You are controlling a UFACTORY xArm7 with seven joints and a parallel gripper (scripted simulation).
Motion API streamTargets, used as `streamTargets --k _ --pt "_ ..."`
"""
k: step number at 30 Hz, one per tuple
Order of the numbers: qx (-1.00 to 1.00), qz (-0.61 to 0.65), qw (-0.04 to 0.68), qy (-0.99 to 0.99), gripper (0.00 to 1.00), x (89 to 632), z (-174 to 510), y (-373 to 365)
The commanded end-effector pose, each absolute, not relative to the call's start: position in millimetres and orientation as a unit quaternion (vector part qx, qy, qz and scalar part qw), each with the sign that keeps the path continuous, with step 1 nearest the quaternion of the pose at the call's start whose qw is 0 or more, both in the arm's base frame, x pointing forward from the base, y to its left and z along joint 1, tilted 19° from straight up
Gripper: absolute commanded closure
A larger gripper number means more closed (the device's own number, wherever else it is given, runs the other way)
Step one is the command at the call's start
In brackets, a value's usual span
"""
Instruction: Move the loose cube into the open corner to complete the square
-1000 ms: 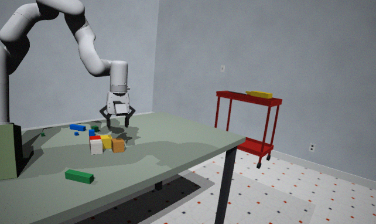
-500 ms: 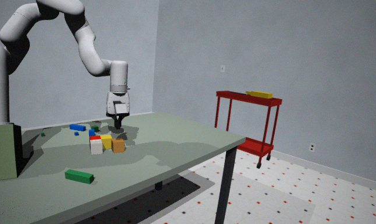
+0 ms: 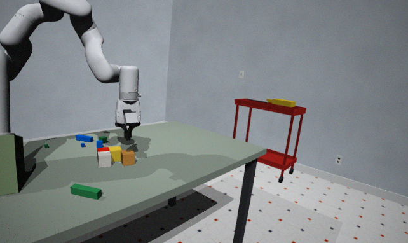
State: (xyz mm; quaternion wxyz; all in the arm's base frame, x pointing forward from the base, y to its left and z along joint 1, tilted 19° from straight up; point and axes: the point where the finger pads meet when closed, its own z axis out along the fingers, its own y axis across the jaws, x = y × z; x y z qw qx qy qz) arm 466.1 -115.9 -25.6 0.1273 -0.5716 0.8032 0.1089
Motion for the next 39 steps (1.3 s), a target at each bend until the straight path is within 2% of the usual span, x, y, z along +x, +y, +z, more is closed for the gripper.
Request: streamTargets --k 1,11,21,36,38,39 --pt "-0.571 0.107 0.128 0.804 1.00 467.4 -24.1 -117.4" --pt "-0.558 0.109 0.126 0.813 1.00 467.6 -24.5 -117.7" --pt "-0.462 0.126 0.112 0.871 1.00 469.2 -26.9 -119.2" --pt "-0.090 0.165 0.059 0.980 1.00 480.0 -34.2 -126.5" --pt "-0.090 0.165 0.059 0.980 1.00 480.0 -34.2 -126.5" --pt "-0.018 0.169 0.047 0.984 1.00 481.2 -34.4 -127.1"
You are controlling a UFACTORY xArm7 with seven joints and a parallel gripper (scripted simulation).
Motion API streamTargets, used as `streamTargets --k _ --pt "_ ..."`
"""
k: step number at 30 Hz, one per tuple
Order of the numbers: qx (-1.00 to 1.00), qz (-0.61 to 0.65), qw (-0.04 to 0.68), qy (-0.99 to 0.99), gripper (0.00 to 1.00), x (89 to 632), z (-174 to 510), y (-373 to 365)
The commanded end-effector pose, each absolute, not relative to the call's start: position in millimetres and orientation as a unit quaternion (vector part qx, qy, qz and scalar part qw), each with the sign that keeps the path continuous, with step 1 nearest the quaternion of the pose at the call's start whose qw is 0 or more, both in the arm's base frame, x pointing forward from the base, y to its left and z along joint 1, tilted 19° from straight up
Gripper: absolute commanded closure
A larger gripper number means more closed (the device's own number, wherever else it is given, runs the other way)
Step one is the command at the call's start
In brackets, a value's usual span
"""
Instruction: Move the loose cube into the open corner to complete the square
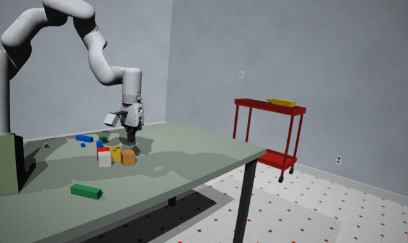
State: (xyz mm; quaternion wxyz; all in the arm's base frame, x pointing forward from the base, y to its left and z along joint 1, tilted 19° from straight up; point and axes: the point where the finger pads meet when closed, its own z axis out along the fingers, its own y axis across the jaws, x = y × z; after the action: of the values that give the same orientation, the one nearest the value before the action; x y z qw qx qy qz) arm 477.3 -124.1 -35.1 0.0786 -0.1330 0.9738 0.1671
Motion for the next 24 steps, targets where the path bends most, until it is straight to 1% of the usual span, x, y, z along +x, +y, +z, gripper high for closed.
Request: streamTargets --k 1,14,16,17,24 --pt "0.002 0.170 0.045 0.984 1.00 482.5 -34.6 -127.6" --pt "0.308 0.181 0.009 0.934 1.00 502.2 -31.8 -133.0" --pt "0.308 0.181 0.009 0.934 1.00 502.2 -31.8 -133.0" --pt "0.375 0.181 -0.002 0.909 1.00 503.7 -31.3 -133.2" --pt "0.514 0.180 -0.023 0.838 1.00 512.1 -27.8 -133.9"
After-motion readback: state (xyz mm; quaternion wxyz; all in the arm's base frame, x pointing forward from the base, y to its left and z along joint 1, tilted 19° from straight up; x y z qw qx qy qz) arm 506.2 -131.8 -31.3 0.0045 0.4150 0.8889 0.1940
